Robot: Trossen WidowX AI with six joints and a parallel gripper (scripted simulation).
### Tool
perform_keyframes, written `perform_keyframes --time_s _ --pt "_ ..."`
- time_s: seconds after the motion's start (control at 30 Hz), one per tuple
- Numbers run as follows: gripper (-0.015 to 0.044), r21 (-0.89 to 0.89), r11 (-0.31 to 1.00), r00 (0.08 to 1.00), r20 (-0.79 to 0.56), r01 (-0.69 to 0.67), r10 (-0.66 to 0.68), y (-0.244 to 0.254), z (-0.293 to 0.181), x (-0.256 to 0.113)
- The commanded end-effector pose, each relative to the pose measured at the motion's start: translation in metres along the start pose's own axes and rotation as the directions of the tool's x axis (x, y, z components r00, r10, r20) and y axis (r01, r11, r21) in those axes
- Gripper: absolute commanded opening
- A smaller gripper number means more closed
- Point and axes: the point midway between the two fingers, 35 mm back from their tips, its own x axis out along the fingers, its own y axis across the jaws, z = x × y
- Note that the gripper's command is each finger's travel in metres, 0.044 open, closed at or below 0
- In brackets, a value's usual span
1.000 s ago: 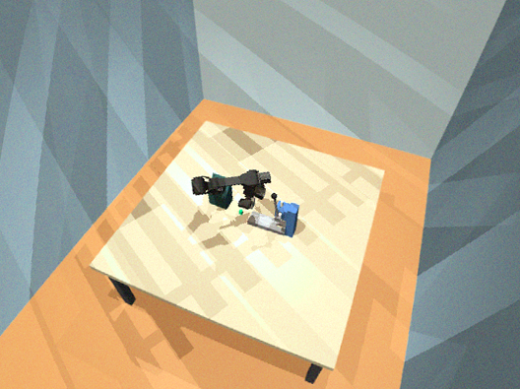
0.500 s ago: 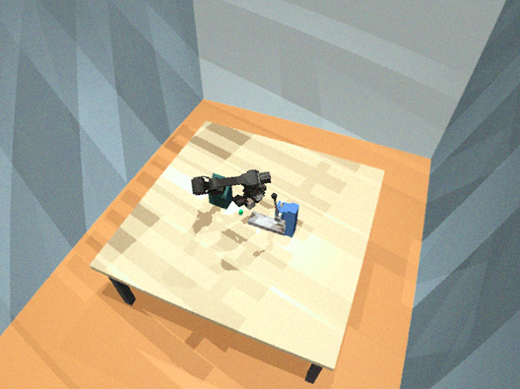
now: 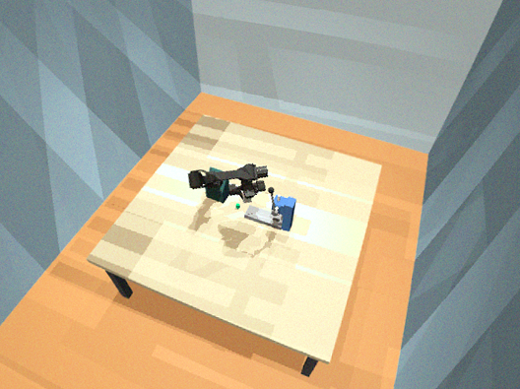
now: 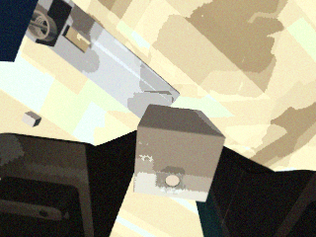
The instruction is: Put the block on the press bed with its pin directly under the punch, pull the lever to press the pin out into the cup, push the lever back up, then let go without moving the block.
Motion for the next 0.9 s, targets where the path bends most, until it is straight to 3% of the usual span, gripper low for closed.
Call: perform_keyframes --time_s 0.0,0.4,0.7,0.87 --pt "0.0000 0.150 0.989 1.000 0.001 -0.004 0.003 0.000 0.001 -0.001" --pt "0.0000 0.532 0.847 1.000 0.000 -0.003 0.004 0.000 0.001 -0.001" --pt "0.0000 0.551 0.835 1.000 0.000 -0.003 0.004 0.000 0.001 0.000" --pt "0.0000 0.543 0.840 1.000 -0.008 0.007 -0.003 0.013 0.002 0.024"
